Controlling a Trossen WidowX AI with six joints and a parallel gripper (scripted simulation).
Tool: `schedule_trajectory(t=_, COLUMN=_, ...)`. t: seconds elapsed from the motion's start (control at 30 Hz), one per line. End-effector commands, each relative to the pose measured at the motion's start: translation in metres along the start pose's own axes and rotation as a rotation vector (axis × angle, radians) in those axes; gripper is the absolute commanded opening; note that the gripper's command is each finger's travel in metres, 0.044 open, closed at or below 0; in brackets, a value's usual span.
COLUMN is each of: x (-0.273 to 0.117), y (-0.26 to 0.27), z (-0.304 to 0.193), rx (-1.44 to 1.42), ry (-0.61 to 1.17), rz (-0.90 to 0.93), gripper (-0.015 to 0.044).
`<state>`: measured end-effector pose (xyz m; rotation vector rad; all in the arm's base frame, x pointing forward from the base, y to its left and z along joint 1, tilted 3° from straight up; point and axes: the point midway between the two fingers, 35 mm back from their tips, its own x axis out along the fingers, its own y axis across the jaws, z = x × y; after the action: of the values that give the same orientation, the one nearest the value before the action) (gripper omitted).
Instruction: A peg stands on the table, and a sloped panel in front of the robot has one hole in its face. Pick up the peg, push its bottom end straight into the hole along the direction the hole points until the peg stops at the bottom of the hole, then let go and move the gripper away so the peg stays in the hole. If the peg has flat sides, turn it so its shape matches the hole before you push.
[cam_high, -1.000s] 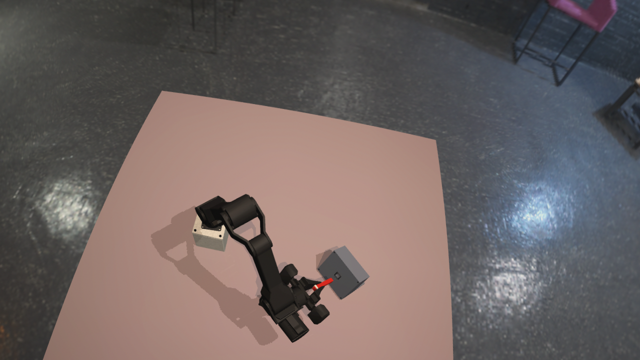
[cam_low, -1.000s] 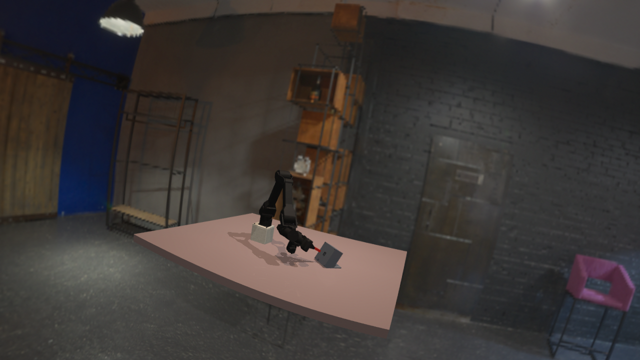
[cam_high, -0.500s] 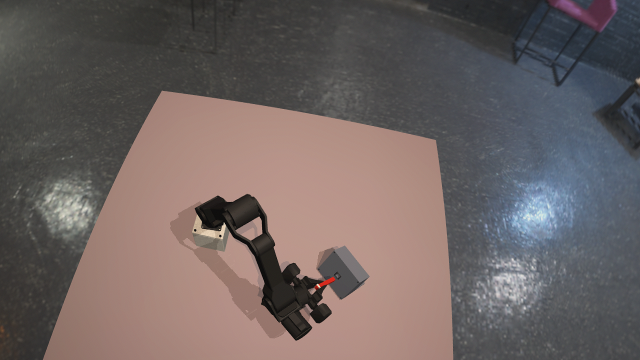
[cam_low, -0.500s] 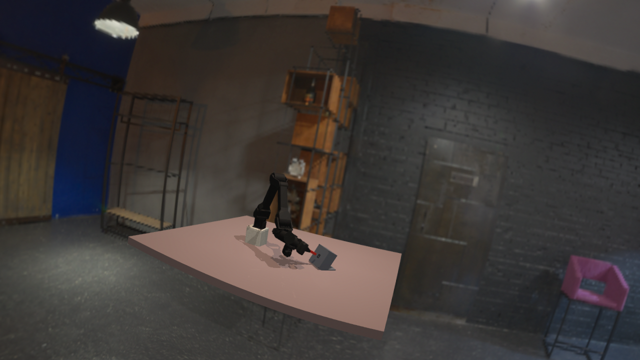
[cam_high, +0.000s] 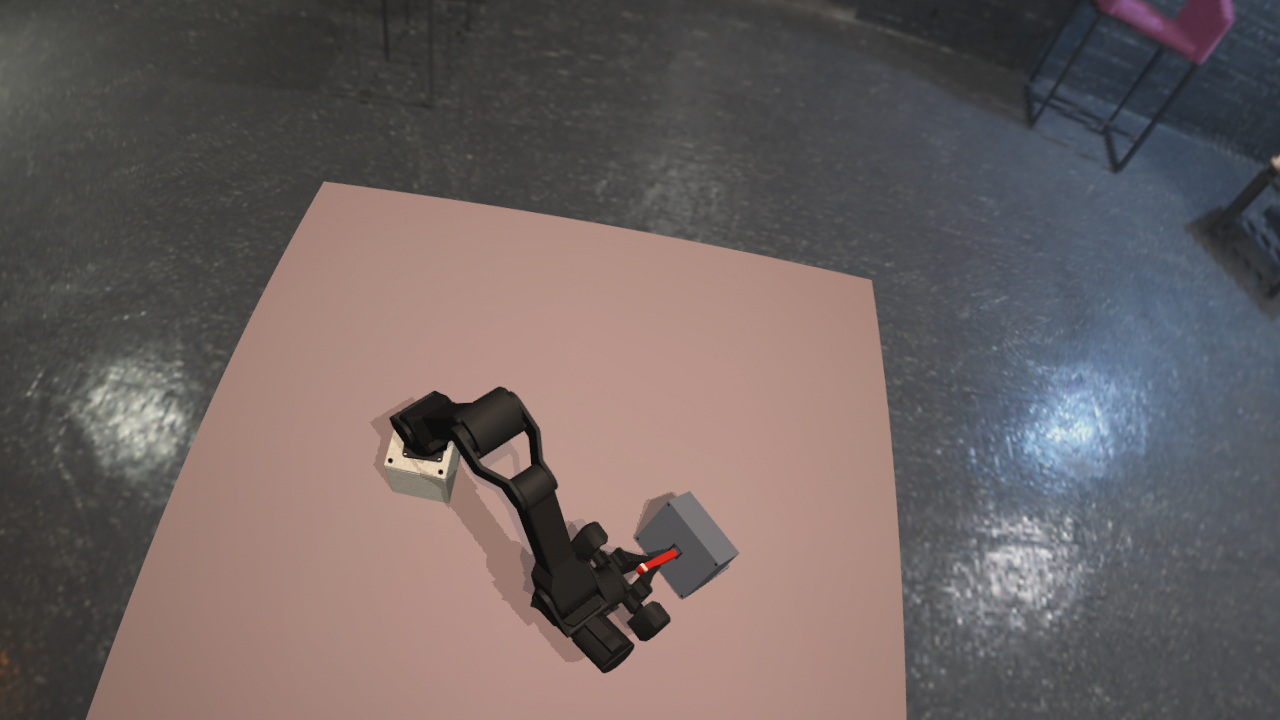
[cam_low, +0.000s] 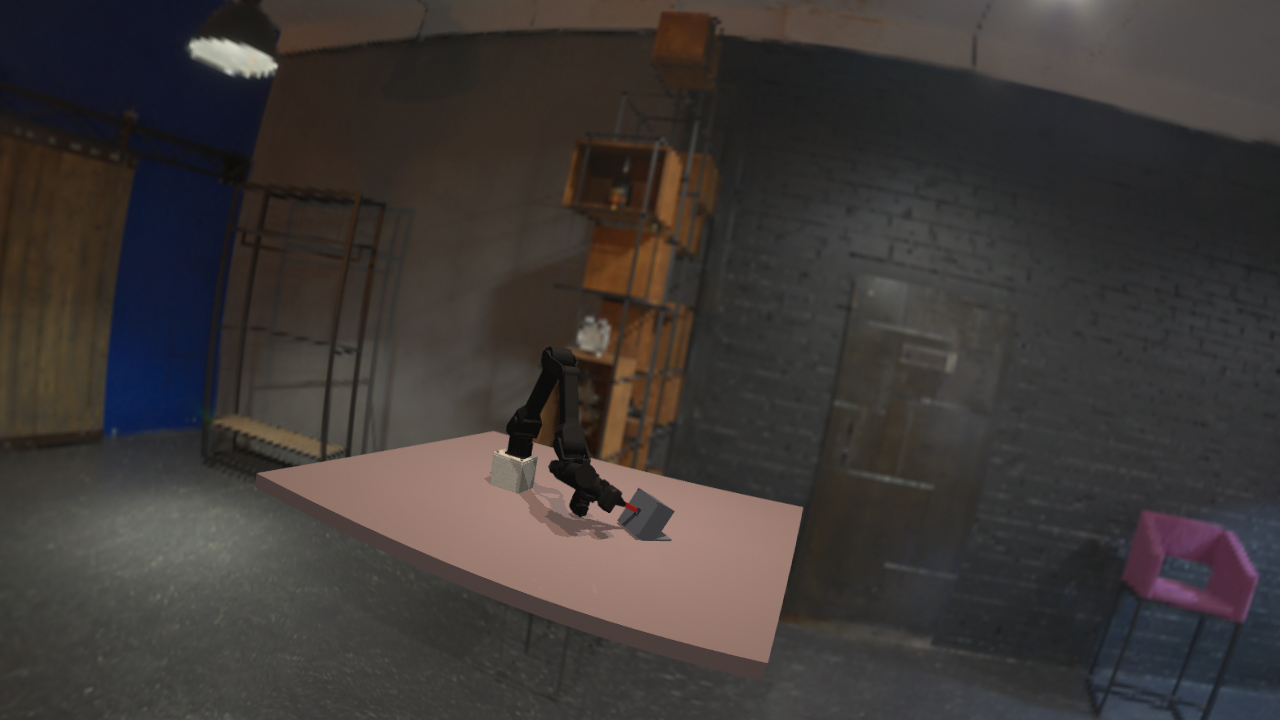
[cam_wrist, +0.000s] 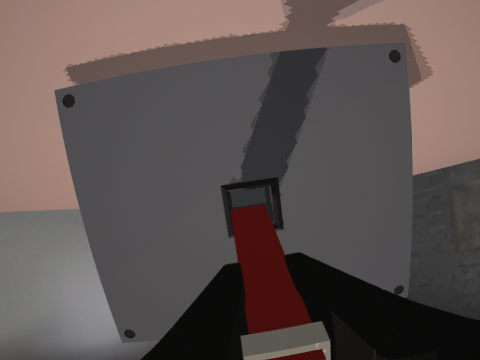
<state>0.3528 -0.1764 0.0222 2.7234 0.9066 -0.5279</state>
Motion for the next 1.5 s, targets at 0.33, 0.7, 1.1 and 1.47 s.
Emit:
schedule_trajectory(t=0.33, x=-0.0012, y=0.0008, z=0.0, rx=-0.002, ry=-0.001, rz=0.002, gripper=0.0)
schedule_trajectory(t=0.7, x=-0.0012, y=-0.0018, z=0.0018, rx=-0.002, ry=-0.001, rz=0.002, gripper=0.0)
schedule_trajectory(t=1.1, x=0.0017, y=-0.0038, z=0.0029, rx=-0.001, ry=0.0, rz=0.002, gripper=0.0)
schedule_trajectory(t=1.47, x=0.0077, y=-0.0042, z=0.0035, rx=-0.001, ry=0.0, rz=0.002, gripper=0.0)
